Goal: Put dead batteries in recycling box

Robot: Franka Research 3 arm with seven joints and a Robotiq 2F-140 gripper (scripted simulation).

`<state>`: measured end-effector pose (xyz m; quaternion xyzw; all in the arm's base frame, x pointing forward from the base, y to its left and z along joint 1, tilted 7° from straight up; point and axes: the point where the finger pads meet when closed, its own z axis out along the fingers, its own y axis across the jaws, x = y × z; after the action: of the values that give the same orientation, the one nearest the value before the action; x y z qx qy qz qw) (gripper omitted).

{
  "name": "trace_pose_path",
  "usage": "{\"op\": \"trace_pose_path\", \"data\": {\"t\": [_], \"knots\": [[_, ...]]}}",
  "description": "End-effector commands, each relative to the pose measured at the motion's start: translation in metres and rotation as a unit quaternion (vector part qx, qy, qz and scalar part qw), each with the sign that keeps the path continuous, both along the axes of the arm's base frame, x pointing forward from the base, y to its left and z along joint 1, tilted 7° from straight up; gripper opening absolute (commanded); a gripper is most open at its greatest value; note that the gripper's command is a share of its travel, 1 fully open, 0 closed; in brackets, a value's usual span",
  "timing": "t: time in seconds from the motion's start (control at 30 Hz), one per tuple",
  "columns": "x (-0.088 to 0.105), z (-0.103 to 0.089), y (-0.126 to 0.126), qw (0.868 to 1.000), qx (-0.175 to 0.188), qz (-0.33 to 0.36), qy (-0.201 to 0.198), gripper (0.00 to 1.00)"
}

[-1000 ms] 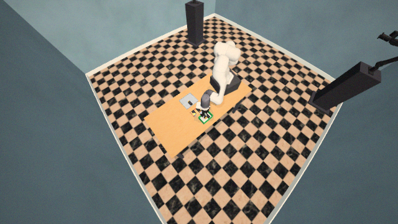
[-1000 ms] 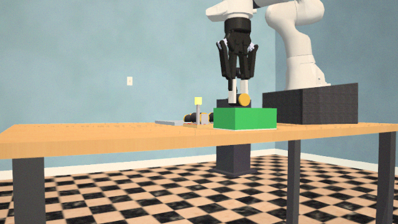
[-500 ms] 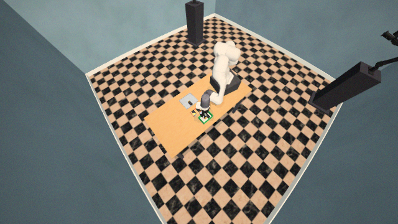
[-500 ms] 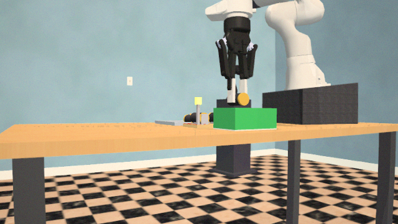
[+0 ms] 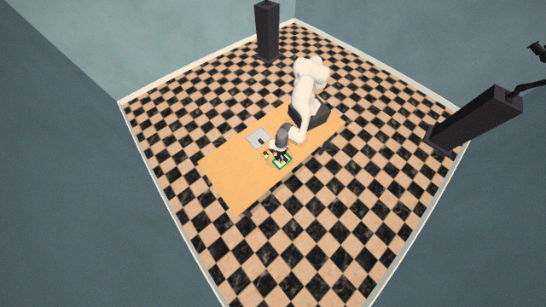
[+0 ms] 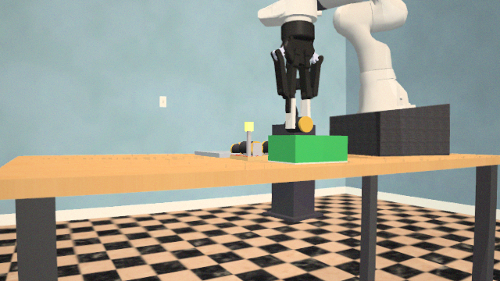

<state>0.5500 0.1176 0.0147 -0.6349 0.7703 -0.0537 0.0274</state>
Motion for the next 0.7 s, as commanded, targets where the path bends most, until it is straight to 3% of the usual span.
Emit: {"op": "trace_pose_path", "data": {"t": [0.0, 0.67], "knots": [[0.0027, 0.0022, 0.0019, 1.000, 0.001, 0.004, -0.004, 0.16], [0.0029, 0.0022, 0.0019, 1.000, -0.001, 0.028, -0.003, 0.16]]}}
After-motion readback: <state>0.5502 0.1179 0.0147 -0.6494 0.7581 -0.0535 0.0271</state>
